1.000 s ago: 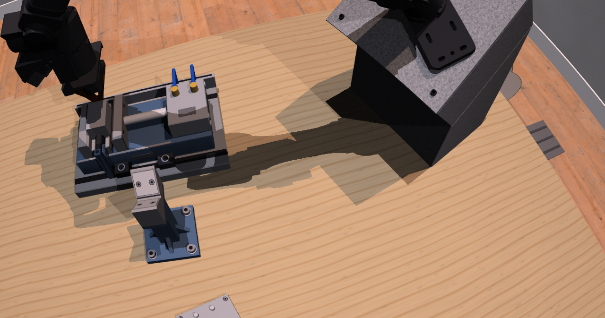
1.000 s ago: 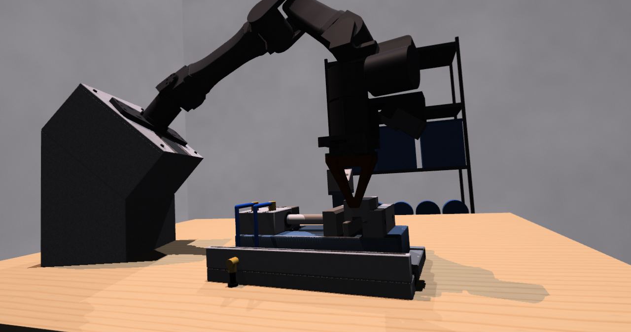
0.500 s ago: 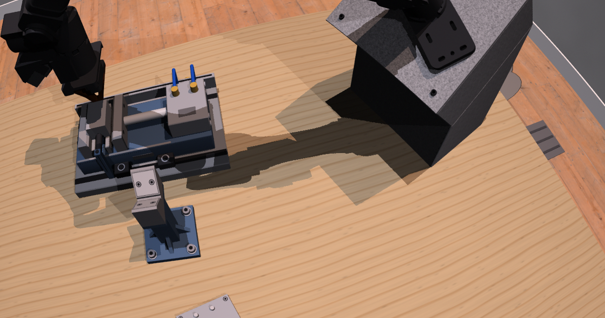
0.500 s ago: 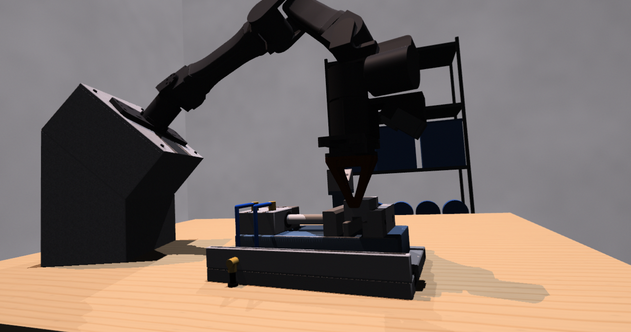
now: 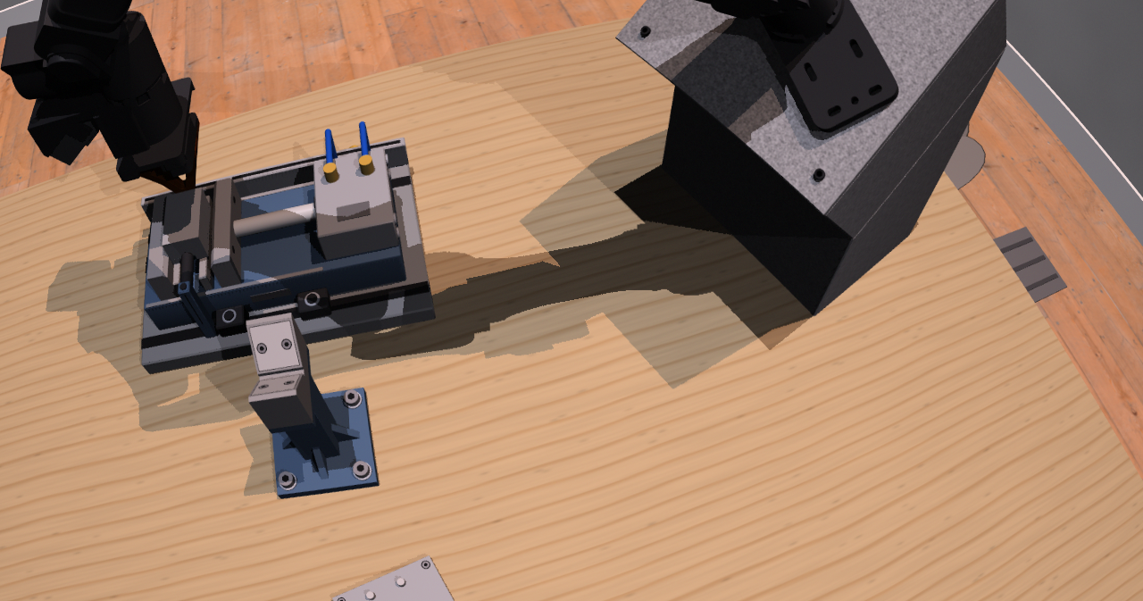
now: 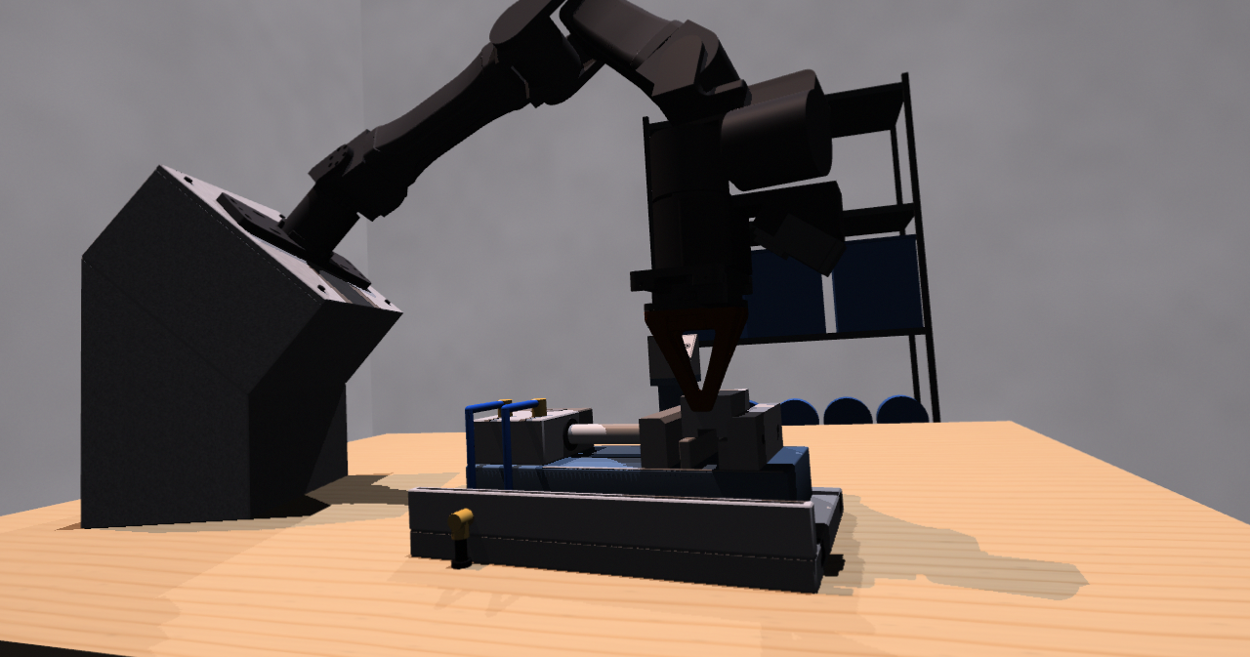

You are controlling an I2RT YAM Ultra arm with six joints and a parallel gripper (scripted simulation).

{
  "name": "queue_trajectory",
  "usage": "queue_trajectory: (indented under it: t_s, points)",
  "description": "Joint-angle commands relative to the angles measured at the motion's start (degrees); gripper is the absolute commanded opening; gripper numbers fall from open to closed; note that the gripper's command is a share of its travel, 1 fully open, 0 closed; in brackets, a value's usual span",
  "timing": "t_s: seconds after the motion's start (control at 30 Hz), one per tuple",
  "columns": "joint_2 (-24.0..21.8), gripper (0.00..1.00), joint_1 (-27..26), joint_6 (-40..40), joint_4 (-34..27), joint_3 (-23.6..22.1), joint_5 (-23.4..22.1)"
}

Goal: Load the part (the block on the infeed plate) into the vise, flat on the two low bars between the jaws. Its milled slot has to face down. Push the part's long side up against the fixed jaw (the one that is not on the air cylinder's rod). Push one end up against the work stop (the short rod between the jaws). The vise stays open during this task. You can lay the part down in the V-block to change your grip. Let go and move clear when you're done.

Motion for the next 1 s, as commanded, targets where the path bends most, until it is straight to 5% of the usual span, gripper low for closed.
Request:
queue_trajectory:
  t_s: [0.0, 0.97]
  points:
    - [0.1, 0.00, -1.5, -0.7, -0.8, 1.9, -1.3]
    - [1.2, 0.00, -4.2, -3.4, -2.7, 5.4, -2.8]
